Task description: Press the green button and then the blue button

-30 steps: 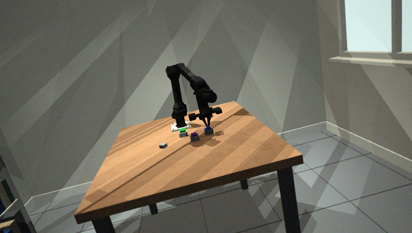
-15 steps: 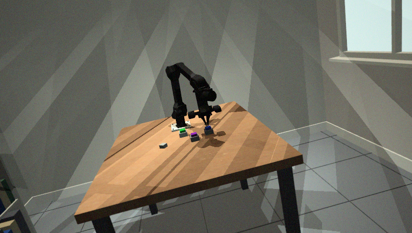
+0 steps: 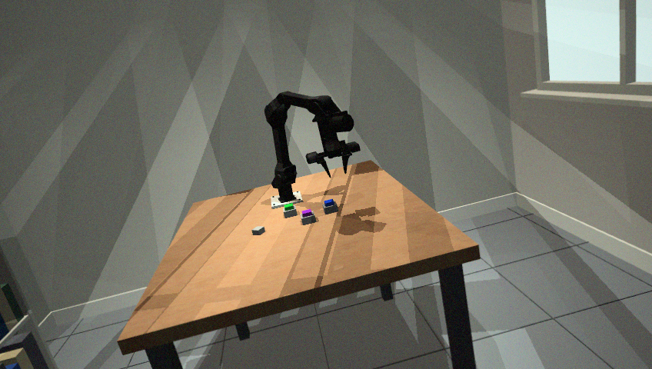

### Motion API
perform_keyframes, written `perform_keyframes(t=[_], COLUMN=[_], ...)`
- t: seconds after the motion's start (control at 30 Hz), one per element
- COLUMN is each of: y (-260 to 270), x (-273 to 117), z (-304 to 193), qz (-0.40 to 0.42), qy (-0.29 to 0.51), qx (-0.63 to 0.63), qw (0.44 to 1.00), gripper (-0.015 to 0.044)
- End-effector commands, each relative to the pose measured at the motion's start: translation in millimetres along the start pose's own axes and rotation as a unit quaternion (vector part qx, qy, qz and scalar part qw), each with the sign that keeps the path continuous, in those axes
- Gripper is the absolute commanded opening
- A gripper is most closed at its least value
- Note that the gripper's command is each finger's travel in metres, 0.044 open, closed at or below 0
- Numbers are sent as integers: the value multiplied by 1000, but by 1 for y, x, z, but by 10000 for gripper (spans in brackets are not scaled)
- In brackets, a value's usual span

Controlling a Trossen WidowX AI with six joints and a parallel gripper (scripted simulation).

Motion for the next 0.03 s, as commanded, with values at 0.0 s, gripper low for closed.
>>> perform_keyframes(t=[0.0], y=[4], x=[-4], z=[0], qz=[-7], qy=[5], qx=[6], qw=[1000], gripper=[335])
Point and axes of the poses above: the point midway between the two fingers, 35 mm back from their tips, its own x axis out along the fingers, its own y axis across the jaws, z = x × y, the point moved 9 cm from there along -x, back along the fingers, and after that the axes turned 1 degree about x, right-handed, at the moved point
